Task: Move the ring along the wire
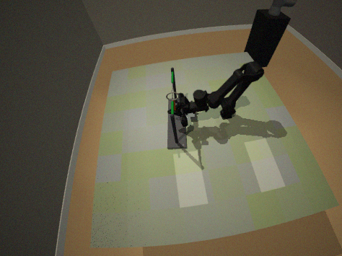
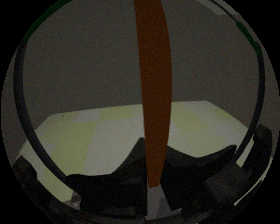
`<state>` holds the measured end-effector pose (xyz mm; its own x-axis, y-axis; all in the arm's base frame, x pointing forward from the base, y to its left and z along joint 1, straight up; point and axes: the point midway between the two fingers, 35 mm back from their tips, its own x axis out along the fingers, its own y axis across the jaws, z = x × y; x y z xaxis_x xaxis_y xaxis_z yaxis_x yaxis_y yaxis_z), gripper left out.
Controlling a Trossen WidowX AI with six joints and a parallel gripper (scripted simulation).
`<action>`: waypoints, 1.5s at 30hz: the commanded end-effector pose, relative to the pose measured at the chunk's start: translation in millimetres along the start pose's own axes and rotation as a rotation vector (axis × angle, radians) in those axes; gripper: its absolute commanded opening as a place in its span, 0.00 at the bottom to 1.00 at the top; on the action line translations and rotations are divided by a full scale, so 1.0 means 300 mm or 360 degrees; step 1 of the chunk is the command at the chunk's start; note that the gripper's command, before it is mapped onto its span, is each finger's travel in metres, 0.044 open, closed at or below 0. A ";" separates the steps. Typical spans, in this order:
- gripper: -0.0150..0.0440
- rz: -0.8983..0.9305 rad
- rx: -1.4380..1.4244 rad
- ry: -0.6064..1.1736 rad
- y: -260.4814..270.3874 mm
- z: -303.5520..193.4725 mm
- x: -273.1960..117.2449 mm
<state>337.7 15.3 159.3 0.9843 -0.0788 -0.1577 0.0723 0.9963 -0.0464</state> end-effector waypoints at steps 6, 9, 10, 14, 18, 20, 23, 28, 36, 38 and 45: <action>0.00 -0.0029 0.0065 -0.0002 0.042 0.003 0.003; 0.00 -0.0034 0.0077 -0.0002 0.054 0.004 0.004; 0.00 -0.0035 0.0080 -0.0002 0.058 0.004 0.004; 0.00 -0.0039 0.0090 -0.0002 0.076 0.005 0.005; 0.00 -0.0040 0.0095 -0.0001 0.091 0.006 0.005; 0.00 -0.0040 0.0096 -0.0001 0.098 0.007 0.005; 0.00 -0.0040 0.0098 -0.0001 0.108 0.007 0.006; 0.00 -0.0039 0.0099 -0.0001 0.125 0.008 0.006; 0.00 -0.0037 0.0100 0.0000 0.152 0.010 0.008; 0.00 -0.0036 0.0100 0.0000 0.158 0.010 0.008; 0.00 -0.0034 0.0100 0.0000 0.182 0.012 0.009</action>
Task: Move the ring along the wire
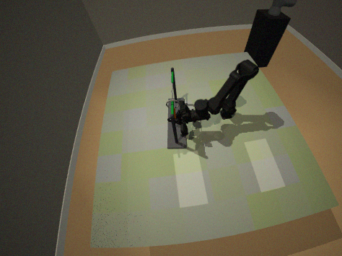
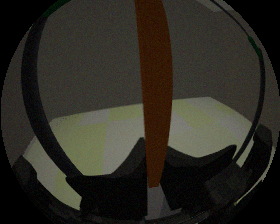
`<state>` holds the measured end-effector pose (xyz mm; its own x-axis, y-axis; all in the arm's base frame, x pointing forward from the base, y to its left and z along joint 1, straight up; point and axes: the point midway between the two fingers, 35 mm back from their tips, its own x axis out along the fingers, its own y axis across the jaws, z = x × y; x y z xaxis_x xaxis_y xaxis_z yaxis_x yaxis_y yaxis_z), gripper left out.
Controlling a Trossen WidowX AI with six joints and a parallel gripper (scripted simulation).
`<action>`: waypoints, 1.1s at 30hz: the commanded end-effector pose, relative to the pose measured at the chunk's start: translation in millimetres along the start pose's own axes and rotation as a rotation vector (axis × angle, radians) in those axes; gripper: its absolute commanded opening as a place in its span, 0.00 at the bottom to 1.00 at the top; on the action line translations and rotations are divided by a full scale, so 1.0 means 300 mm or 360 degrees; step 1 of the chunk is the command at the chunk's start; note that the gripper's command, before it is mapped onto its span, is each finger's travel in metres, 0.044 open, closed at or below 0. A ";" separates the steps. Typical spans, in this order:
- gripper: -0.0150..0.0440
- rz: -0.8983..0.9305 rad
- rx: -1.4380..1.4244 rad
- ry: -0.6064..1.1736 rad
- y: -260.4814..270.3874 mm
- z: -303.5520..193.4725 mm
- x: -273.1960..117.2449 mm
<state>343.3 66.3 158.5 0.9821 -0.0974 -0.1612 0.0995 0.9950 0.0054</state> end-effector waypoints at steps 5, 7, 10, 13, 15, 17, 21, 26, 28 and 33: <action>0.00 -0.0003 0.0012 -0.0006 0.018 0.000 0.004; 0.00 -0.0003 0.0012 -0.0006 0.018 -0.007 0.006; 0.00 -0.0003 0.0012 -0.0006 0.019 -0.022 0.009; 0.00 -0.0003 0.0012 -0.0006 0.019 -0.038 0.012; 0.00 -0.0003 0.0012 -0.0005 0.019 -0.049 0.013; 0.00 -0.0003 0.0012 -0.0005 0.019 -0.058 0.014; 0.00 -0.0003 0.0012 -0.0005 0.019 -0.061 0.015; 0.00 -0.0003 0.0012 -0.0005 0.019 -0.061 0.015; 0.00 -0.0003 0.0012 -0.0005 0.019 -0.061 0.015; 0.00 -0.0003 0.0012 -0.0005 0.019 -0.061 0.015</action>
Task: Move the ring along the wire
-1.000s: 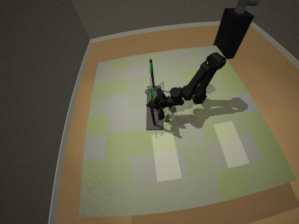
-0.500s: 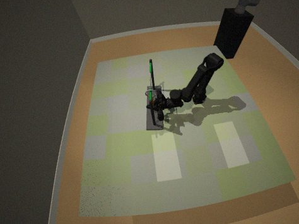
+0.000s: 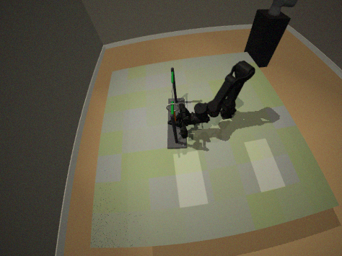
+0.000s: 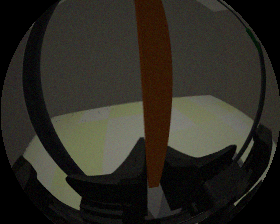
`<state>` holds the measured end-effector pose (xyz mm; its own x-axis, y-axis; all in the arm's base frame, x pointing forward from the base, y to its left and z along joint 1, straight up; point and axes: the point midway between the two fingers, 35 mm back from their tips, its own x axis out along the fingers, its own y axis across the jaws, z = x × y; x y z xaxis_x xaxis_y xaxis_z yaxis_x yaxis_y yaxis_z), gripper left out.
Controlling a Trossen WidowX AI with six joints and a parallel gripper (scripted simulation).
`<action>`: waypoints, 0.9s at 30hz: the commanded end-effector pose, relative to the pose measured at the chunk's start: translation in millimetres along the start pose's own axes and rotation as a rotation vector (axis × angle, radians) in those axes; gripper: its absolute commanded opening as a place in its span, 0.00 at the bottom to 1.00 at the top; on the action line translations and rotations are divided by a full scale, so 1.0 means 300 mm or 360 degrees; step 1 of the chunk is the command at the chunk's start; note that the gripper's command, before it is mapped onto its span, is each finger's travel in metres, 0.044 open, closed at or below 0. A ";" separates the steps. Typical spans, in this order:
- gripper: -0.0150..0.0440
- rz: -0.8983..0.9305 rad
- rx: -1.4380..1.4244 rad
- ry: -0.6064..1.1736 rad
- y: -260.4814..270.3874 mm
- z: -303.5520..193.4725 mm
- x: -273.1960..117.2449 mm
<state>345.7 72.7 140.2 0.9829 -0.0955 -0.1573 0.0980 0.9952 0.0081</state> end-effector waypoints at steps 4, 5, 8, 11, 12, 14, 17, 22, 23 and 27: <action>0.00 -0.0006 0.0008 0.0001 -0.002 -0.002 0.000; 0.00 -0.0006 0.0008 0.0001 -0.002 -0.002 0.000; 0.09 0.0000 0.0000 0.0000 0.000 0.000 0.000; 0.22 0.0000 0.0000 0.0000 0.000 0.000 0.000; 0.27 0.0000 0.0000 0.0000 0.000 0.000 0.000; 0.36 0.0000 0.0000 0.0000 0.000 0.000 0.000; 0.49 -0.0001 0.0000 0.0000 0.000 0.000 -0.002; 0.53 -0.0001 0.0002 0.0002 0.003 0.002 -0.030; 0.53 -0.0002 0.0003 0.0003 0.003 0.003 -0.039; 0.53 -0.0003 0.0005 0.0005 0.004 0.003 -0.075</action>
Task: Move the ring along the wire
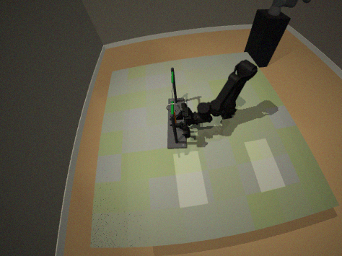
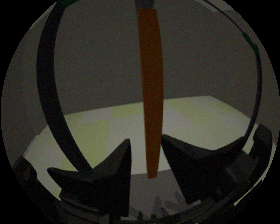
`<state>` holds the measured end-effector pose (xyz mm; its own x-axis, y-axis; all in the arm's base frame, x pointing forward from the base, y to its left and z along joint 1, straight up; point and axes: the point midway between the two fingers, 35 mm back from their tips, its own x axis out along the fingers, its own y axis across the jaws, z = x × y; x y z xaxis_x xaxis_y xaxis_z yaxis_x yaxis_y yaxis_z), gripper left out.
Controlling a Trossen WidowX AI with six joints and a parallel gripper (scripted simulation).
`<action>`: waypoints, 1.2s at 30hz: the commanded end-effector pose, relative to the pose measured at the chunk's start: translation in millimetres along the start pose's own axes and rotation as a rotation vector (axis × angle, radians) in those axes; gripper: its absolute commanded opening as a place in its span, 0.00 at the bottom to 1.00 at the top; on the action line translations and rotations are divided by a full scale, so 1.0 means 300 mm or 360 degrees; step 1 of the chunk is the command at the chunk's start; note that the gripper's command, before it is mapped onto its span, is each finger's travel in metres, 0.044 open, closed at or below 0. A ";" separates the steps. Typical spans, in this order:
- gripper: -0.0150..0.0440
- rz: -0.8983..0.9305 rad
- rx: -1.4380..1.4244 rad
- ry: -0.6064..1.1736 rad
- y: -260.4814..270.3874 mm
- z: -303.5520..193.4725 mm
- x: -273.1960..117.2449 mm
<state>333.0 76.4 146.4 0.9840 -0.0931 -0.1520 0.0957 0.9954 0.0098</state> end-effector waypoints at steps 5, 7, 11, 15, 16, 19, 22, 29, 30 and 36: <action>0.53 -0.0009 0.0005 0.0016 -0.005 -0.011 -0.074; 0.53 -0.0009 0.0006 0.0016 -0.006 -0.013 -0.092; 0.53 -0.0010 0.0007 0.0017 -0.008 -0.016 -0.120; 0.53 -0.0010 0.0007 0.0017 -0.008 -0.016 -0.121; 0.53 -0.0010 0.0007 0.0017 -0.008 -0.016 -0.121; 0.53 -0.0010 0.0007 0.0017 -0.008 -0.016 -0.121; 0.53 -0.0010 0.0007 0.0017 -0.008 -0.016 -0.121; 0.53 -0.0010 0.0007 0.0017 -0.008 -0.016 -0.121; 0.53 -0.0010 0.0007 0.0017 -0.008 -0.016 -0.121; 0.53 -0.0010 0.0007 0.0017 -0.008 -0.016 -0.121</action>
<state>296.8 78.1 148.0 0.9825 -0.0951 -0.1599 0.0981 0.9951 0.0106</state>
